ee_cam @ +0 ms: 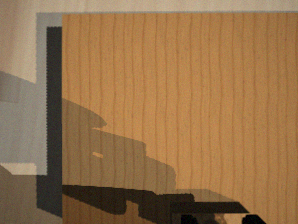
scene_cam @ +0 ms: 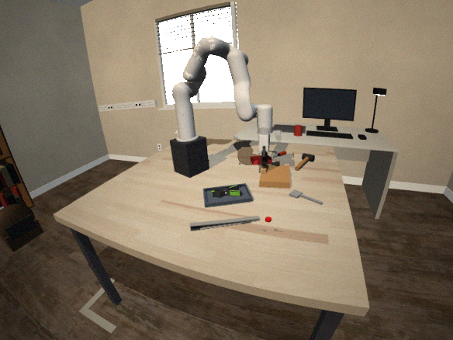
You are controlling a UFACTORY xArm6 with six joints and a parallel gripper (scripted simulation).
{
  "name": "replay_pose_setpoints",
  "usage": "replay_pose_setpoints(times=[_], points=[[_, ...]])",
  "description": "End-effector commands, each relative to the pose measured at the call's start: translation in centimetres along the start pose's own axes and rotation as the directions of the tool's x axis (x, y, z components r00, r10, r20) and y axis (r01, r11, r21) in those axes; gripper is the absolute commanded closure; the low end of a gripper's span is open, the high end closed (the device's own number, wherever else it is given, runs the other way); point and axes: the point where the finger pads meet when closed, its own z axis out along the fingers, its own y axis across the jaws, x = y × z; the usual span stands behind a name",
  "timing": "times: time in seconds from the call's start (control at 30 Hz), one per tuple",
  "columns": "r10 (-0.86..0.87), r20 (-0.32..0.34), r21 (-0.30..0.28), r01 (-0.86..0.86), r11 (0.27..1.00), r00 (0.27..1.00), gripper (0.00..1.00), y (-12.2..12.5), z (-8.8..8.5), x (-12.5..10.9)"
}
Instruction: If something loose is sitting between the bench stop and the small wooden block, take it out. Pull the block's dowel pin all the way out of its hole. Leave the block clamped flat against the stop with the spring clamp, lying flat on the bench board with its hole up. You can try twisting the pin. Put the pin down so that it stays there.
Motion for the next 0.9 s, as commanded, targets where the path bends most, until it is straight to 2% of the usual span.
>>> replay_pose_setpoints(times=[0.0,0.3,0.87], points=[[0.000,-0.005,0.000,0.000,1.000,1.000,0.72,0.0,-0.7,0.2],[0.000,-0.005,0.000,0.000,1.000,1.000,0.72,0.0,-2.0,0.2],[0.000,-0.005,0.000,0.000,1.000,1.000,0.72,0.0,-3.3,0.2]])
